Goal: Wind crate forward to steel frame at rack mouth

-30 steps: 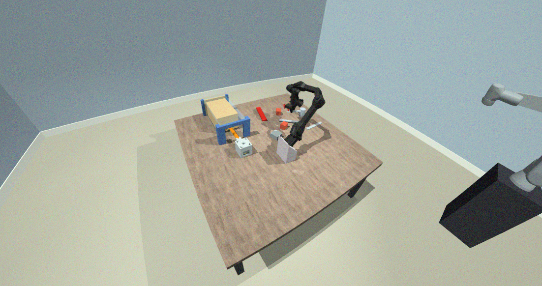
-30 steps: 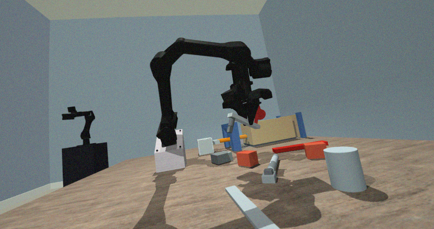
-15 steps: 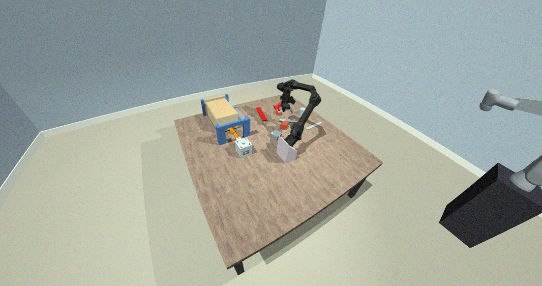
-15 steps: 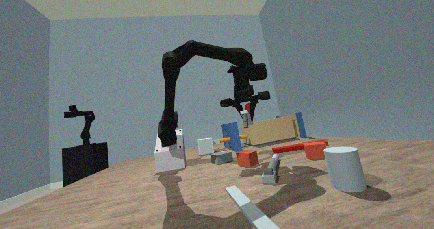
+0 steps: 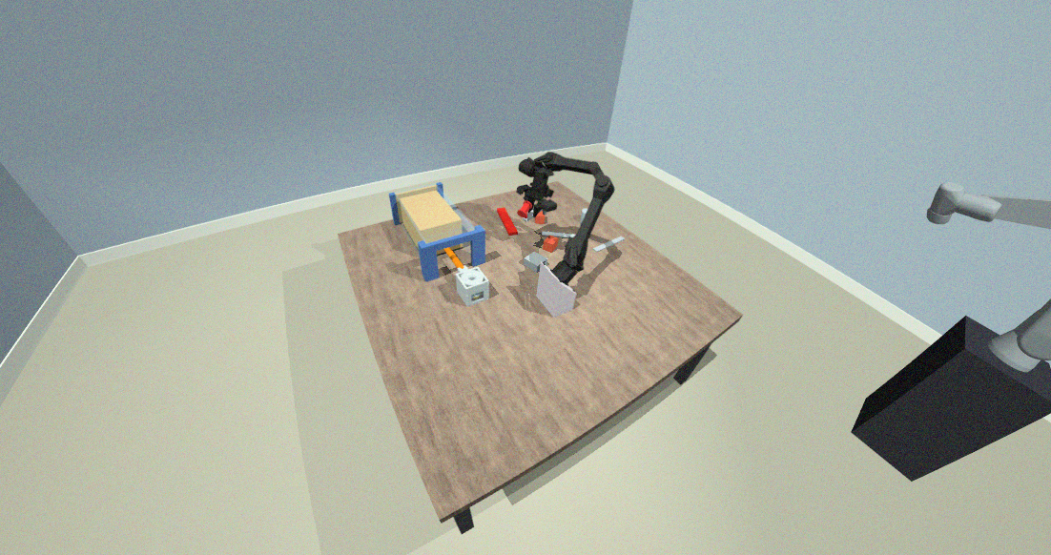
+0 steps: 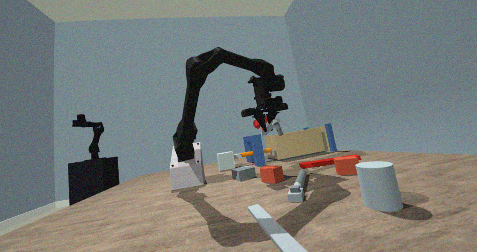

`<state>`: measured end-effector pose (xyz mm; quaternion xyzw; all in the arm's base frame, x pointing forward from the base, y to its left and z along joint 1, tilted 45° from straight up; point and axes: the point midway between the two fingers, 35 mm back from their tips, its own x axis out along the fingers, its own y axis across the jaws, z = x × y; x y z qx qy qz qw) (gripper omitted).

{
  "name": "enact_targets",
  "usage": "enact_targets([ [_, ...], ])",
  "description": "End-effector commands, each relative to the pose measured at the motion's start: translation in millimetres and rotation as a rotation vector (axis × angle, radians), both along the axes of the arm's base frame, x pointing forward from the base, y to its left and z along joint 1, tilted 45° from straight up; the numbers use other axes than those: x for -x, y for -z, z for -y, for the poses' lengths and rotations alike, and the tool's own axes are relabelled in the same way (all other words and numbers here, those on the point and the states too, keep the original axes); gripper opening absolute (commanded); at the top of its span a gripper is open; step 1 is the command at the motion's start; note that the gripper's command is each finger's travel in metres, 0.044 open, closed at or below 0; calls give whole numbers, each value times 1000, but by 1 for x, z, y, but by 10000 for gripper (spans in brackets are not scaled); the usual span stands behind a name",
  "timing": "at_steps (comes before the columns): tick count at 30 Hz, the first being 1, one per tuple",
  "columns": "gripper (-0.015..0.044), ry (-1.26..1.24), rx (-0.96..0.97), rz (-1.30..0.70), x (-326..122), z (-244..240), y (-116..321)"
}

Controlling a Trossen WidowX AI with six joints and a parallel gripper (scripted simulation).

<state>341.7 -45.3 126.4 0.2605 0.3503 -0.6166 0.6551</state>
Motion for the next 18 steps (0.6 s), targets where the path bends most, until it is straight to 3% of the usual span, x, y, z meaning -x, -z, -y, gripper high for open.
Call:
enact_targets([
  [1, 0, -145, -10, -120, -1, -16, 13],
  [18, 0, -751, -53, -616, -1, -78, 61],
])
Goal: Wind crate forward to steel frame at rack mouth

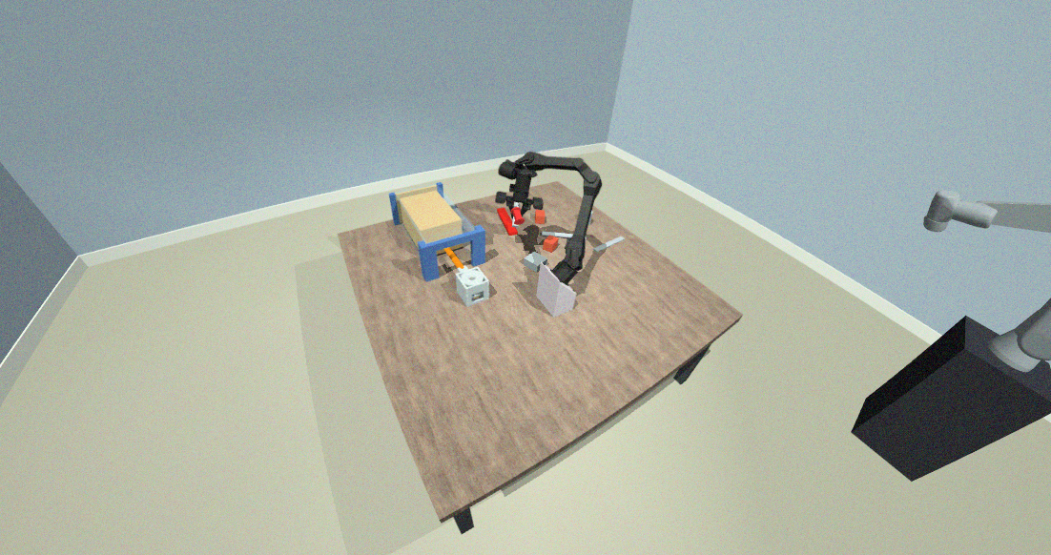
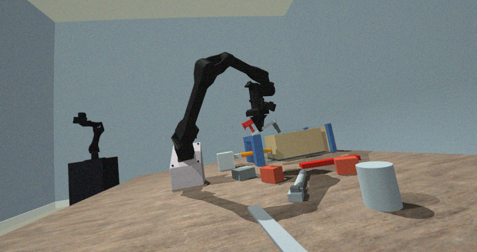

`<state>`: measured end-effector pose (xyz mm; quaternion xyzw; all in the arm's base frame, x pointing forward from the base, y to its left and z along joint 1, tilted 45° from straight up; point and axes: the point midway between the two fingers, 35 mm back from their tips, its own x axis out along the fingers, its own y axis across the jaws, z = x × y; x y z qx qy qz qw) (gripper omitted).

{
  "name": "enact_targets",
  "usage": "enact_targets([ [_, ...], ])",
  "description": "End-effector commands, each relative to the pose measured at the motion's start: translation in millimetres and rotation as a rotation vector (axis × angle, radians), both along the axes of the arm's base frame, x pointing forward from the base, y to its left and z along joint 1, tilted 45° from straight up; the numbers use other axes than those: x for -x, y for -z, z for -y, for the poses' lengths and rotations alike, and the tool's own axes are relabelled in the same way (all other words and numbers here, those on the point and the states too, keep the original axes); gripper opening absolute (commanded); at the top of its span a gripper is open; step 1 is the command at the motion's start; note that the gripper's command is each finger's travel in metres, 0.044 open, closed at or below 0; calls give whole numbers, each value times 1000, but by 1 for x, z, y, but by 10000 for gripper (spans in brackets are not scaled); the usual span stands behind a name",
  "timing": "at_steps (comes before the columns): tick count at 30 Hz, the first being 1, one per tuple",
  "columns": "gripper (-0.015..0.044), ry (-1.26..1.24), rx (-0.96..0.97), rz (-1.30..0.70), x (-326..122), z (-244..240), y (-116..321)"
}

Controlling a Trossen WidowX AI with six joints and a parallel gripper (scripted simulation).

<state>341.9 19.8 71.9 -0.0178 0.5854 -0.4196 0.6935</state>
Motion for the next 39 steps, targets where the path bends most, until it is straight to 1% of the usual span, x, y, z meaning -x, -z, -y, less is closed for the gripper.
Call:
enact_targets([
  [1, 0, -143, -14, -110, 0, -16, 9],
  [21, 0, -835, -59, -708, 19, -81, 63],
  [39, 0, -1420, -116, -1310, 53, -133, 111],
])
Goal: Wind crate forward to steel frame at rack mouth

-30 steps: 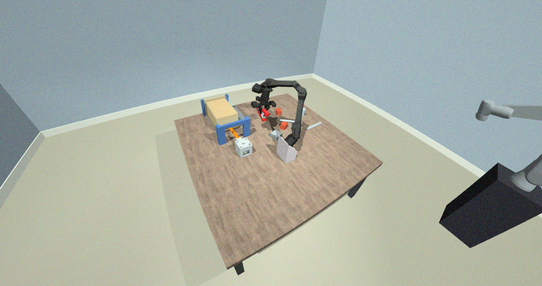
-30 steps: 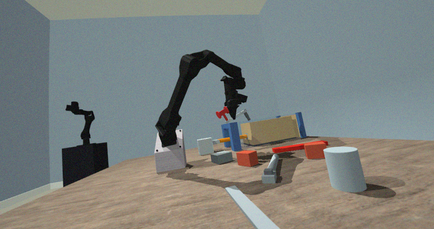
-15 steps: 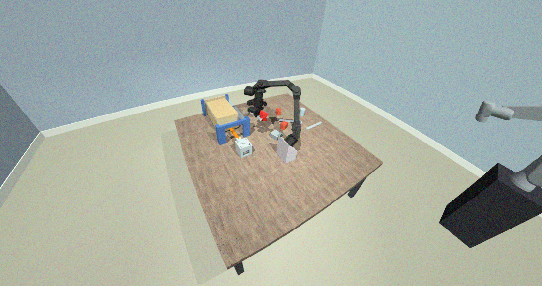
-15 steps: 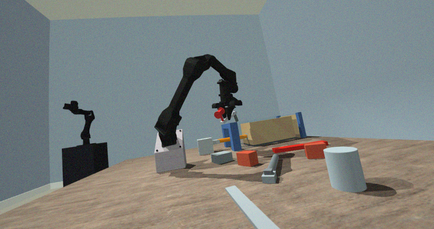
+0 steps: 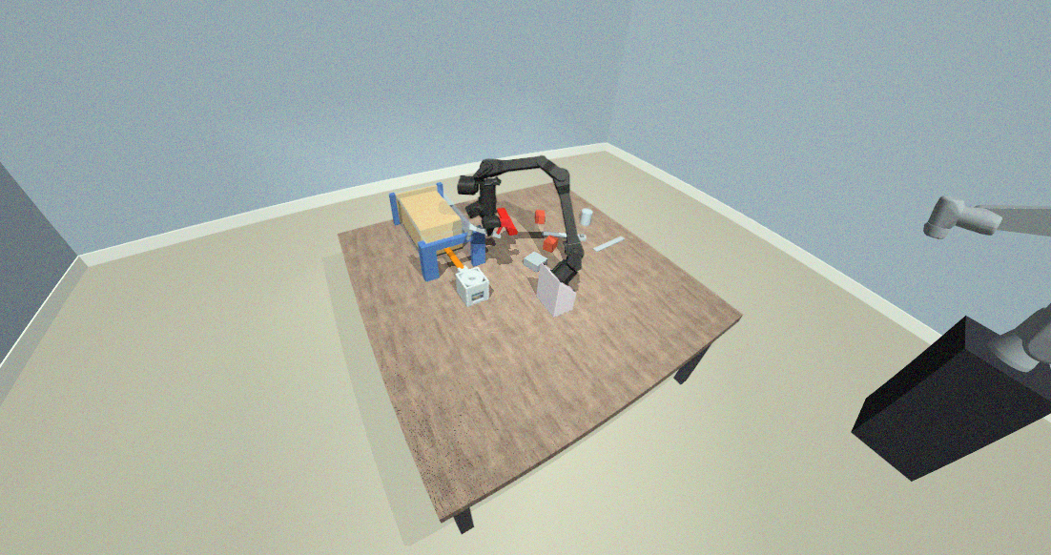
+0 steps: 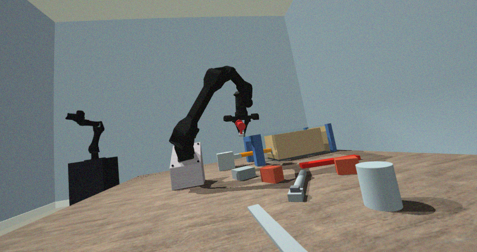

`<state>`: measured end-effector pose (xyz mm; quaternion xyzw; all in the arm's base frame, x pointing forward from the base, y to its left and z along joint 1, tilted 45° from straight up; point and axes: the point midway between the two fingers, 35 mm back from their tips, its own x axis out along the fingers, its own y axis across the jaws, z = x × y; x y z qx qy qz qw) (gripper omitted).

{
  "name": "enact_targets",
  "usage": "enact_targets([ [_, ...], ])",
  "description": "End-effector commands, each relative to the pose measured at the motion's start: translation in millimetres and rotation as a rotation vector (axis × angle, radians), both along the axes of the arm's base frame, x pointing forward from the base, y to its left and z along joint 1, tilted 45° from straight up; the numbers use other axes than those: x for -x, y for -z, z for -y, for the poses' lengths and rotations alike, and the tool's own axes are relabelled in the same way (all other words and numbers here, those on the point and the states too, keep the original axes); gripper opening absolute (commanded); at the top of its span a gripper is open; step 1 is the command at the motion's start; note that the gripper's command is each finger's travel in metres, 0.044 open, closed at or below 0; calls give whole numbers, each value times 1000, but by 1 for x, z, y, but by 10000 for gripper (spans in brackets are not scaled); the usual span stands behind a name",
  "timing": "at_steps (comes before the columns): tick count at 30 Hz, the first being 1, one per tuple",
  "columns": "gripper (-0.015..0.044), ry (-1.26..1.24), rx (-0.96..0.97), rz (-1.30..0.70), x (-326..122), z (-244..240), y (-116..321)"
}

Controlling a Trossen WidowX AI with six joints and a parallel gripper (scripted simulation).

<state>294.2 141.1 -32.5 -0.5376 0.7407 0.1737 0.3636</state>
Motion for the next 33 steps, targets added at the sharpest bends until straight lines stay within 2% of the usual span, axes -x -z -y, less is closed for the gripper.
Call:
enact_targets([
  [1, 0, -134, -8, -128, 8, -14, 10],
  [19, 0, -742, 108, -694, 57, -57, 49],
  [33, 0, -861, 315, -616, 65, -69, 44],
])
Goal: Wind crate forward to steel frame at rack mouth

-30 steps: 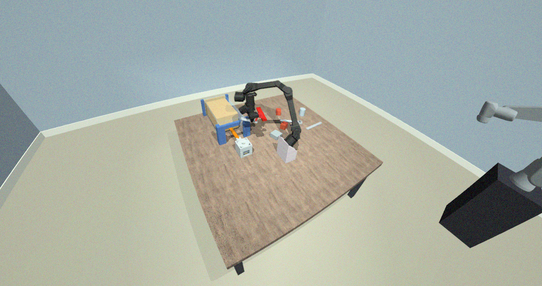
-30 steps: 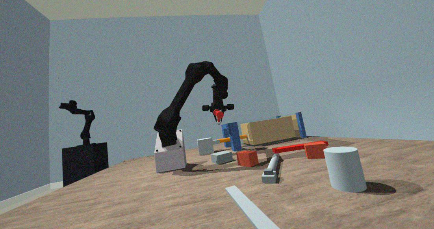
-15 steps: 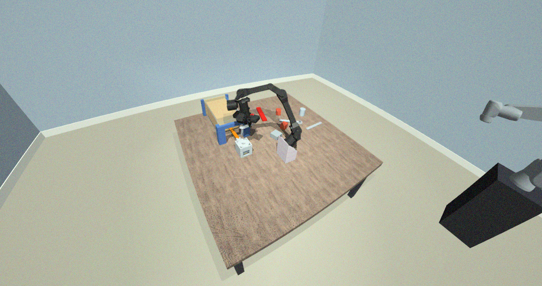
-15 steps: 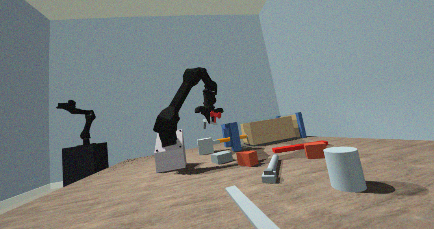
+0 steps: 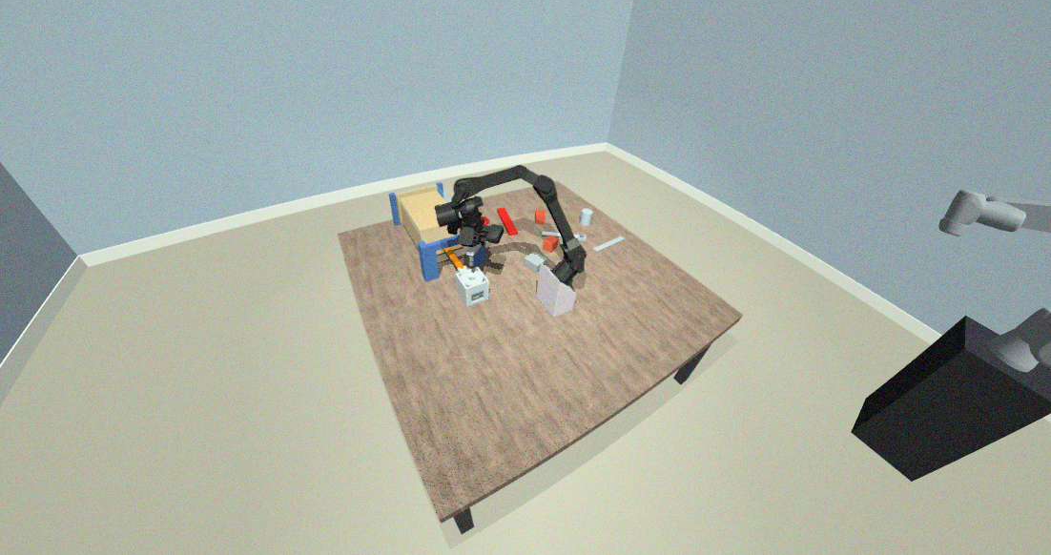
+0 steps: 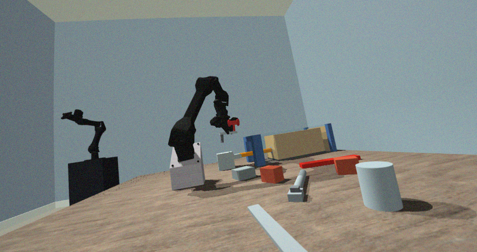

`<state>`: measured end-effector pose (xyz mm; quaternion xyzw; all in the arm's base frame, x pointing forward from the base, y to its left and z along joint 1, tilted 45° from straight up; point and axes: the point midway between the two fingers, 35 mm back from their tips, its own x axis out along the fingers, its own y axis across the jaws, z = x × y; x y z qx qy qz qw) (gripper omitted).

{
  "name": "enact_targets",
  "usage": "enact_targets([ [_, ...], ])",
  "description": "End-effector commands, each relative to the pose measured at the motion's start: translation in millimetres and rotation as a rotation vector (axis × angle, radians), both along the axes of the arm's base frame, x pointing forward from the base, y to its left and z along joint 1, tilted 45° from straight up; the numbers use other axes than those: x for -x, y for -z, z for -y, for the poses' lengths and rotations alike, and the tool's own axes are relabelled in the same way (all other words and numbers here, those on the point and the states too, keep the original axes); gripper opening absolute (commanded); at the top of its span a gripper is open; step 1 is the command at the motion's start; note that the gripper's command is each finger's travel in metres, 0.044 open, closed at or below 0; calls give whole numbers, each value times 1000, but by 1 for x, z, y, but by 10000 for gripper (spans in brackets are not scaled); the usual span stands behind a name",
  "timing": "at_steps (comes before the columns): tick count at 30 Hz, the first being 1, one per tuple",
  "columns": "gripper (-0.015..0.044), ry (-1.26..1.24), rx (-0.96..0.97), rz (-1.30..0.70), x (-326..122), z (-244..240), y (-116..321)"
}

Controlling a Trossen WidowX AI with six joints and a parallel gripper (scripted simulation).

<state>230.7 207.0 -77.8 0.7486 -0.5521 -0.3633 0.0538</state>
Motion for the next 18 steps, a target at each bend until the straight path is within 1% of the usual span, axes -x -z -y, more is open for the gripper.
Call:
enact_targets([
  [1, 0, -44, 26, 45, 2, -3, -2],
  [18, 0, -48, 30, 52, 2, 8, 10],
])
